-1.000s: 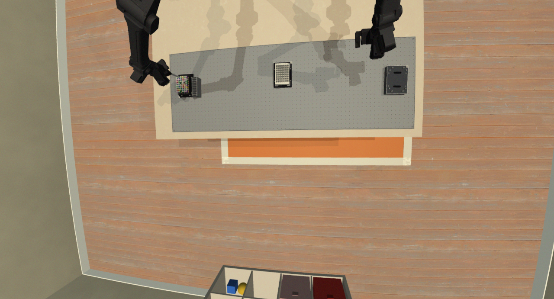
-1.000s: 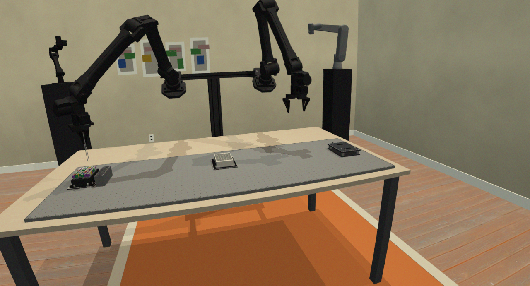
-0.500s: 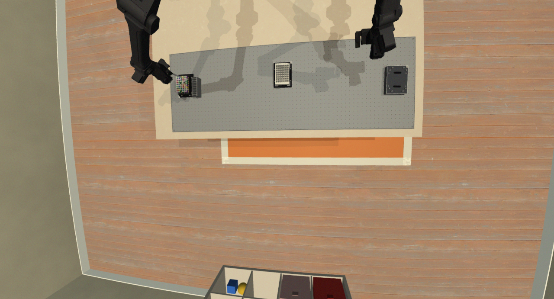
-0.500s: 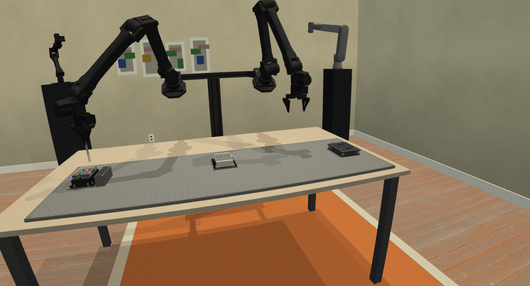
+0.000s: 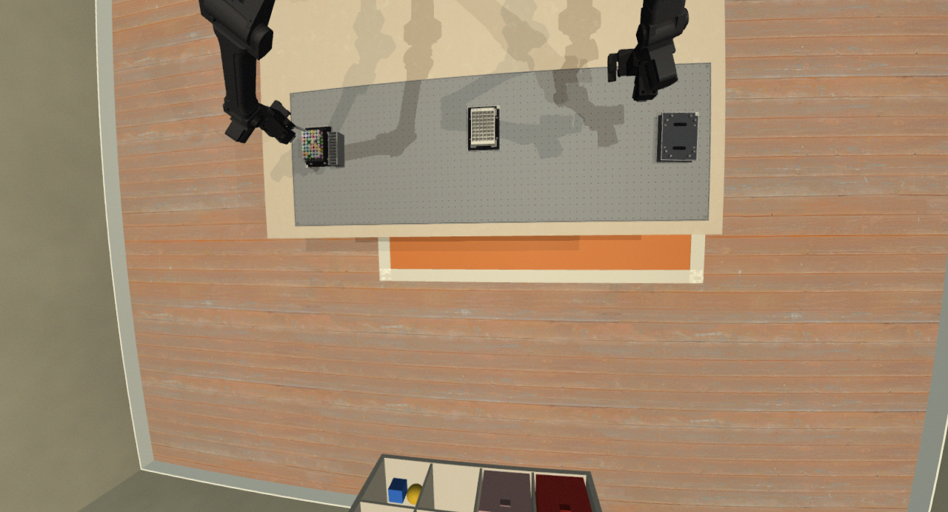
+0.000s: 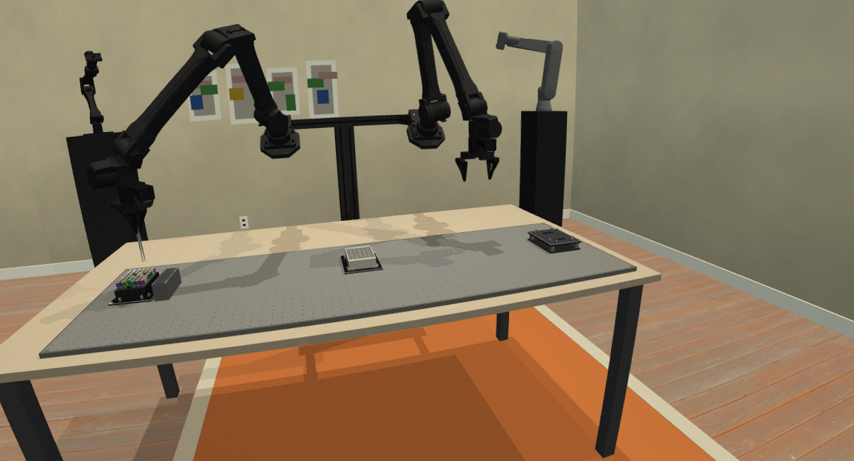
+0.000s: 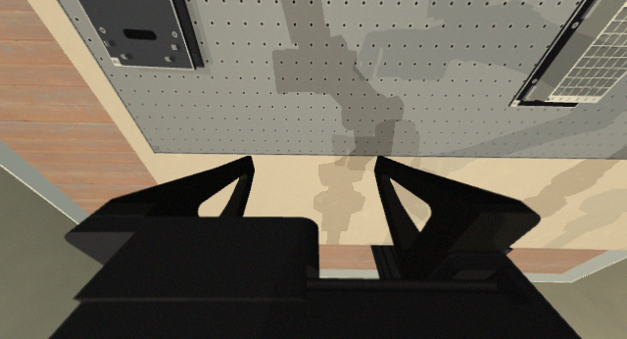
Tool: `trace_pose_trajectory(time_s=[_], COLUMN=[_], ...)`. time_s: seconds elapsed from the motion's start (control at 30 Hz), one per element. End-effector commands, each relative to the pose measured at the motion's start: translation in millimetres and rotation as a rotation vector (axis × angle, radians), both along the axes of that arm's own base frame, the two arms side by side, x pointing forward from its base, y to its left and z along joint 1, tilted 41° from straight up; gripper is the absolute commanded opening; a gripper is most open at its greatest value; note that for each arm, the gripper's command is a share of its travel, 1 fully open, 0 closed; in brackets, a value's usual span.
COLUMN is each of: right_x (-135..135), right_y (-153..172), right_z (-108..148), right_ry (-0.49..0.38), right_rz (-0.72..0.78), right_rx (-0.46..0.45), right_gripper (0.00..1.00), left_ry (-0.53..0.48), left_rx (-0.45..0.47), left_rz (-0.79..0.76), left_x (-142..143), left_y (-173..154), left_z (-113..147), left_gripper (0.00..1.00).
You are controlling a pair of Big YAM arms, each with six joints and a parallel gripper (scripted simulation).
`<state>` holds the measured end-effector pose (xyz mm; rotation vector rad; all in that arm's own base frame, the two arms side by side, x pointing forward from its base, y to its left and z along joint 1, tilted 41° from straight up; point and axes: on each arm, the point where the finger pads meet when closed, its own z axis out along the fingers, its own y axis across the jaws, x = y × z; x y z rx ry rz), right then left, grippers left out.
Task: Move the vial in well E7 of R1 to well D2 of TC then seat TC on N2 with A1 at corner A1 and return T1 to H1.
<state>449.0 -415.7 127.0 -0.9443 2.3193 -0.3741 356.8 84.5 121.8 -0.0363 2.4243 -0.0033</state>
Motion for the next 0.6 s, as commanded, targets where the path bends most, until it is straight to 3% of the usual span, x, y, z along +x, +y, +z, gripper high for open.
trace_pose_trajectory(time_s=[0.0,0.57], right_x=[8.6,12.1], right_y=[9.6,7.8], right_z=[-13.2,-1.3], right_ry=[0.011,-0.008], right_rz=[0.011,0.008], right_rx=[0.017,-0.005], right_gripper=[0.07,0.07], left_ry=[-0.016,-0.016], left_rx=[0.013,0.013], left_rz=[-0.010,-0.010], left_x=[4.5,4.5], left_y=[2.1,2.1], left_z=[7.1,7.1], left_gripper=[1.00,1.00])
